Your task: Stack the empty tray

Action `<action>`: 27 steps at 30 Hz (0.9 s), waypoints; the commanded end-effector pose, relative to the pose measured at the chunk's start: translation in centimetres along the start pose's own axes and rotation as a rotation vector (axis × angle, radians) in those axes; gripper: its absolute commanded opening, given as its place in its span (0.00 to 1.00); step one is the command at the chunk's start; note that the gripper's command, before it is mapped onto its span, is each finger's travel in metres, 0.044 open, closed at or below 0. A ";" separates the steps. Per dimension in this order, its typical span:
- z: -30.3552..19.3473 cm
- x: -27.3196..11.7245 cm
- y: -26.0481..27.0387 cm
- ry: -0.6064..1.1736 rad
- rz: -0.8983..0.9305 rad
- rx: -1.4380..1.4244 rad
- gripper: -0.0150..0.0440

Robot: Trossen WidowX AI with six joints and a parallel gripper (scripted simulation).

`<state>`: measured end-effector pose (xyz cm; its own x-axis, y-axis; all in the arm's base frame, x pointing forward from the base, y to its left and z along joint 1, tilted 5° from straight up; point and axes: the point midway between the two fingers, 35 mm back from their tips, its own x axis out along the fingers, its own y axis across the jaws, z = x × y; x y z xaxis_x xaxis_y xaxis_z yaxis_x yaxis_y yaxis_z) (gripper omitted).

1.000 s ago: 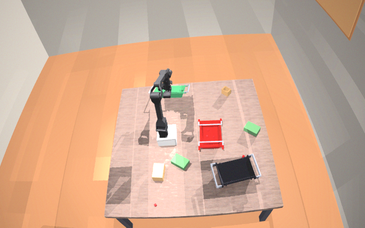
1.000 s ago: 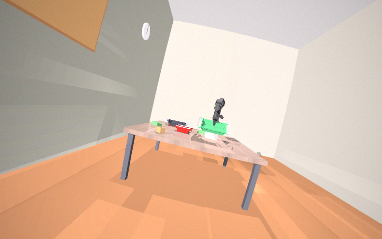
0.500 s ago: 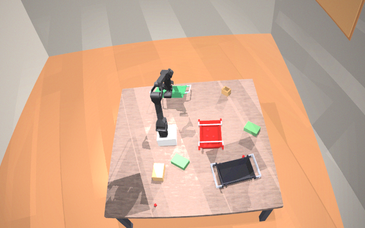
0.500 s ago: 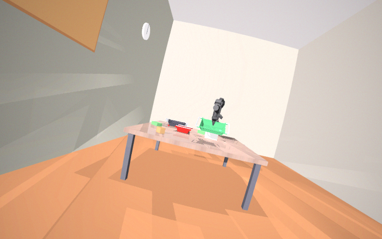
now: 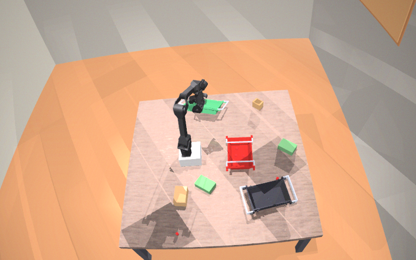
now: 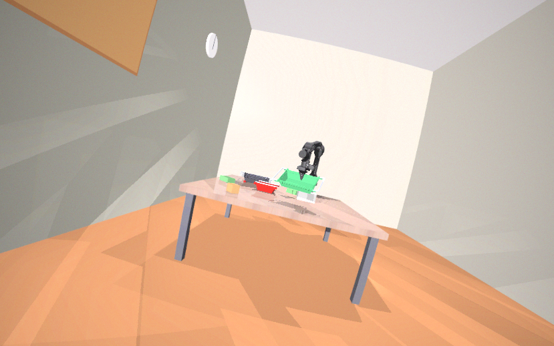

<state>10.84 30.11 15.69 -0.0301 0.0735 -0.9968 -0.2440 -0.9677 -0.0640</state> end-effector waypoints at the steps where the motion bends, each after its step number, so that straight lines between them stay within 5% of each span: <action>1: -1.7 -0.5 -0.2 0.003 -0.022 0.061 0.25; 27: -11.3 -0.4 2.5 0.015 -0.015 0.403 0.25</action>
<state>20.03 25.38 14.91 -0.0221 0.0609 -0.9979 -0.5658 -0.8237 -0.0377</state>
